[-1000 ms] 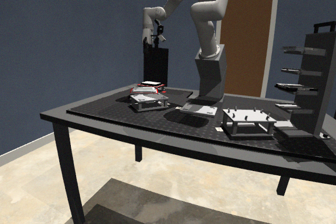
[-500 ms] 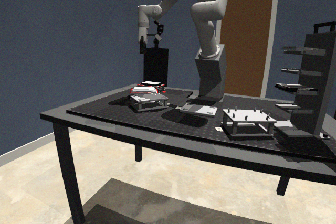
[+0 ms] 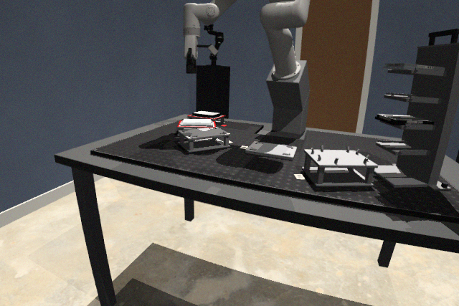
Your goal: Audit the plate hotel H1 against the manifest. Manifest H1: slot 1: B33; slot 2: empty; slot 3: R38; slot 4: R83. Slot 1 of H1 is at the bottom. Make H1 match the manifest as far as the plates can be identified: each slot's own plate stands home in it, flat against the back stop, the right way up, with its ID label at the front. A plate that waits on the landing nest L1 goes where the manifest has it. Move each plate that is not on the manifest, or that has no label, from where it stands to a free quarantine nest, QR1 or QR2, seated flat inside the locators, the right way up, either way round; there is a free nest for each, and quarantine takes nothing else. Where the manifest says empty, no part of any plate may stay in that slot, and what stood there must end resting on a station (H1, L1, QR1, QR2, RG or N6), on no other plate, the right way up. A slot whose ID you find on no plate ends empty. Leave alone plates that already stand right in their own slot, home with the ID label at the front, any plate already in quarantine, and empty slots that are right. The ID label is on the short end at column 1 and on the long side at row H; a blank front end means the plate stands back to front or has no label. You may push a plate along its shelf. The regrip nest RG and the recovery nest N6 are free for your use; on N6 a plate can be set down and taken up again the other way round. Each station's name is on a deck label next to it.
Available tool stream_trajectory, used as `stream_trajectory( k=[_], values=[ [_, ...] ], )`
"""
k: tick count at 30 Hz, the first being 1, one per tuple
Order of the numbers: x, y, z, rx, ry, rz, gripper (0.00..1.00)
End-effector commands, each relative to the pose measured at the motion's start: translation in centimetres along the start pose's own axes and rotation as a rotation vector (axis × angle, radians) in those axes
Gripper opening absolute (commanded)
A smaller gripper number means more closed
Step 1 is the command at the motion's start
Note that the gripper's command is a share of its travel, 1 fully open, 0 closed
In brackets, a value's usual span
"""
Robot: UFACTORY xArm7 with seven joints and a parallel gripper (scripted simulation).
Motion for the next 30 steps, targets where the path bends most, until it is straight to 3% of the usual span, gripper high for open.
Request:
stream_trajectory(
  k=[1,30],
  values=[
    [0.2,-0.2,1.6,-0.003,0.003,-0.005,1.00],
    [-2.5,-0.2,14.8,-0.002,0.003,-0.005,1.00]
  ],
)
Point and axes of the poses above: the point where the finger pads meet when closed, its own y axis out along the fingers, its own z axis across the jaws, x = y × z, the point moved 5 cm from there along -y, back along the fingers, and after that the axes turned 8 degrees about y, right-handed, at the moved point
